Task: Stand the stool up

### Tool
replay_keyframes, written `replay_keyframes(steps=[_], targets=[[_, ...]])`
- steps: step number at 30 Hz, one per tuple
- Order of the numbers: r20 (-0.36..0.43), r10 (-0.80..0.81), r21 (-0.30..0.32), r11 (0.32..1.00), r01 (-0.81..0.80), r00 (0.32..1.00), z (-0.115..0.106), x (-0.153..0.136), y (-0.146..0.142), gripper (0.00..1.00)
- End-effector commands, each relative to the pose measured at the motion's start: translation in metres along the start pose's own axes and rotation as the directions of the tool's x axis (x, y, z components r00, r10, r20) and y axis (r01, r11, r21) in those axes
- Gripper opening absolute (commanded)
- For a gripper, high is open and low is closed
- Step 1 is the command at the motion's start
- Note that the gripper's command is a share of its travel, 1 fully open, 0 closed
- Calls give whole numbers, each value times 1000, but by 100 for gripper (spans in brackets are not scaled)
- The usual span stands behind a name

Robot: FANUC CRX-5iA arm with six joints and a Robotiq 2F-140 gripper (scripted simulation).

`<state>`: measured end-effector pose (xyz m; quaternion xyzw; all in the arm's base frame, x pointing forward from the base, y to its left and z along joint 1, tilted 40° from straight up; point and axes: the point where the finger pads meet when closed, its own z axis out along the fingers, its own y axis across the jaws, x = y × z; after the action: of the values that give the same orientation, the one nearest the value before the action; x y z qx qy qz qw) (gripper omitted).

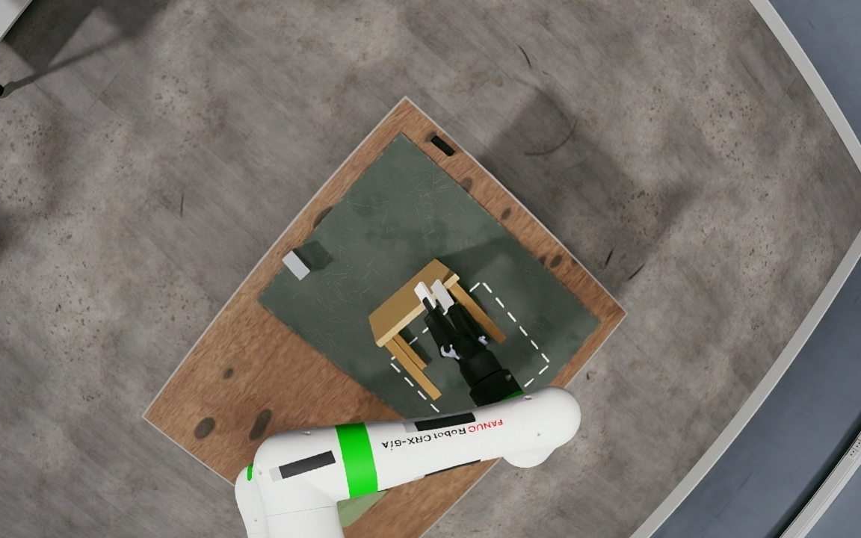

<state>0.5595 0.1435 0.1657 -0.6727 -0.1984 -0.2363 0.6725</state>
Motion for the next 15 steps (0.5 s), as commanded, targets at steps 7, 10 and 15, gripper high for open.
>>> replay_keyframes(steps=[7, 10, 15], targets=[[-42, 167, -384, 908, -170, 985, -32, -71, -59, 33], [-64, 195, -457, 866, -202, 979, -34, -74, -60, 33], [-112, 231, -576, 778, -252, 967, -34, -74, -60, 33]])
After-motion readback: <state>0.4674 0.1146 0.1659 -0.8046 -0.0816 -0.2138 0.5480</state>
